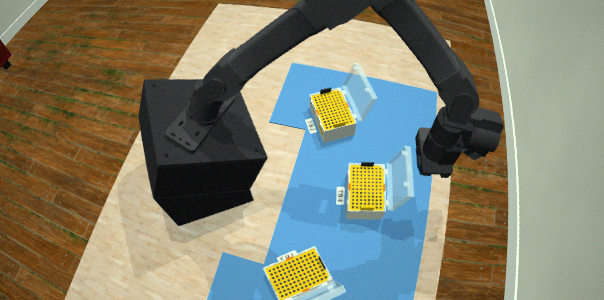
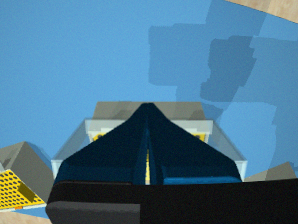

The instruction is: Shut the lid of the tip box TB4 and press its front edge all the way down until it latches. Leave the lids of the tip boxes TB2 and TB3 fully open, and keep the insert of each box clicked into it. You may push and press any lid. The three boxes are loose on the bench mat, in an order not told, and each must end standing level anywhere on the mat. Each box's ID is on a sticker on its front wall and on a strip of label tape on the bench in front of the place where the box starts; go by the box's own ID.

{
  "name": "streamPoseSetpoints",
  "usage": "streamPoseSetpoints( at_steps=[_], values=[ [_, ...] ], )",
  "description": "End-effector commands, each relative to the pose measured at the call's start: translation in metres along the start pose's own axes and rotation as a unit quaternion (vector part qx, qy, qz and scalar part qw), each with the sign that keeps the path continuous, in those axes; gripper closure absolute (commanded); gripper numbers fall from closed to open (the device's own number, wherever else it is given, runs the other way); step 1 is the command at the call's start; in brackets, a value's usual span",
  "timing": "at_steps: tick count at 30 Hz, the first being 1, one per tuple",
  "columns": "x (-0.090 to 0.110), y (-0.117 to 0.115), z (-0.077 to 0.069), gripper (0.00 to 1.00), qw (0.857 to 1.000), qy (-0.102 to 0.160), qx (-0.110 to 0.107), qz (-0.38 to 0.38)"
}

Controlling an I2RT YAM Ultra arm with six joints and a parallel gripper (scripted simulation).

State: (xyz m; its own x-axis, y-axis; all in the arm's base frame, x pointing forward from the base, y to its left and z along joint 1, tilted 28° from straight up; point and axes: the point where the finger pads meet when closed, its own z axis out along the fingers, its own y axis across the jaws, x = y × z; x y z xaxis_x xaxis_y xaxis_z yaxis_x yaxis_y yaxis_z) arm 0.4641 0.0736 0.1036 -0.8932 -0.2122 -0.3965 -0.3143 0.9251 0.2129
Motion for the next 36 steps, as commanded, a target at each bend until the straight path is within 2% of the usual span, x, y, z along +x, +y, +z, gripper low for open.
streamPoseSetpoints(
  at_steps=[1, 2, 3, 5, 36],
  values=[
    [0.000, 0.000, 0.010, 1.00, 1.000, -0.003, 0.000, 0.001],
    [0.000, 0.000, 0.010, 1.00, 1.000, -0.003, 0.000, 0.001],
    [-0.004, -0.005, -0.001, 1.00, 1.000, -0.016, 0.006, 0.004],
    [-0.018, -0.006, -0.011, 1.00, 0.999, -0.036, 0.010, -0.002],
    [-0.018, -0.005, -0.012, 1.00, 0.999, -0.036, 0.009, -0.002]
  ],
)
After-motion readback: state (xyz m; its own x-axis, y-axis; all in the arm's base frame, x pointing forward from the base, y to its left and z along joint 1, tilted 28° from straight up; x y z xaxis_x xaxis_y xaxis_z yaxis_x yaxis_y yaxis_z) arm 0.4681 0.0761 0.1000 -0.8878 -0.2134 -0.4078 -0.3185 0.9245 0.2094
